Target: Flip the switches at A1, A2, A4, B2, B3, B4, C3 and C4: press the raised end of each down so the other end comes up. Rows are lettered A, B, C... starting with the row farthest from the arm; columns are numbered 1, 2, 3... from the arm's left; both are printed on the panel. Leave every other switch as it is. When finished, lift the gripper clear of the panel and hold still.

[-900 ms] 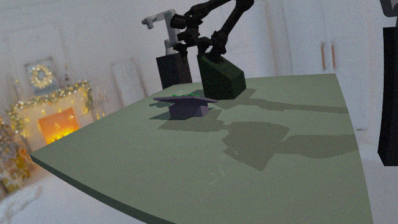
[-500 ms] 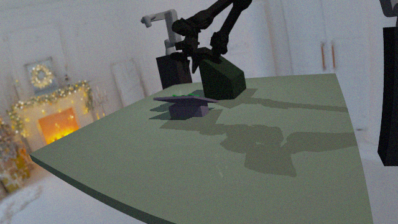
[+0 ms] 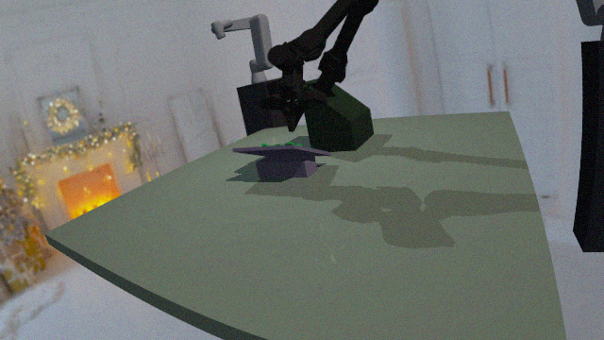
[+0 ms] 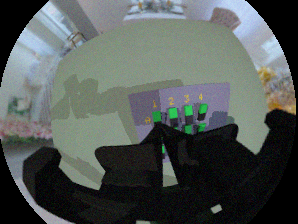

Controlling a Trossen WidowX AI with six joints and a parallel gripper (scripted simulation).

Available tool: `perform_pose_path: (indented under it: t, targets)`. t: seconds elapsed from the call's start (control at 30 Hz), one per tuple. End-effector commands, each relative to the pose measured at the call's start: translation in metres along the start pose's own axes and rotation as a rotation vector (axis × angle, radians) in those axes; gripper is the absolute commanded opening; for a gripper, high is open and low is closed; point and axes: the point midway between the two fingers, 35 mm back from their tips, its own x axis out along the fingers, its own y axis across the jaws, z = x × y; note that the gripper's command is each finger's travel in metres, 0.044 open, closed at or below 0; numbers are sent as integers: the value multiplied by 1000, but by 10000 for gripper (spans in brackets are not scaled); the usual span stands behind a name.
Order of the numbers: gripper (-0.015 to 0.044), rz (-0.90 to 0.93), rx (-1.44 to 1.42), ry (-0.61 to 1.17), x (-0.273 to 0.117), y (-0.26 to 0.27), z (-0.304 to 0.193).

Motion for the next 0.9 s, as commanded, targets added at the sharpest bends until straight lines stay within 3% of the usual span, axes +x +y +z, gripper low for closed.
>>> perform_pose_path:
  t: [0.0,0.87]
  targets:
    - [0,-2,2,-5,4,0,2]
    - [0,-1,2,-5,28,0,3]
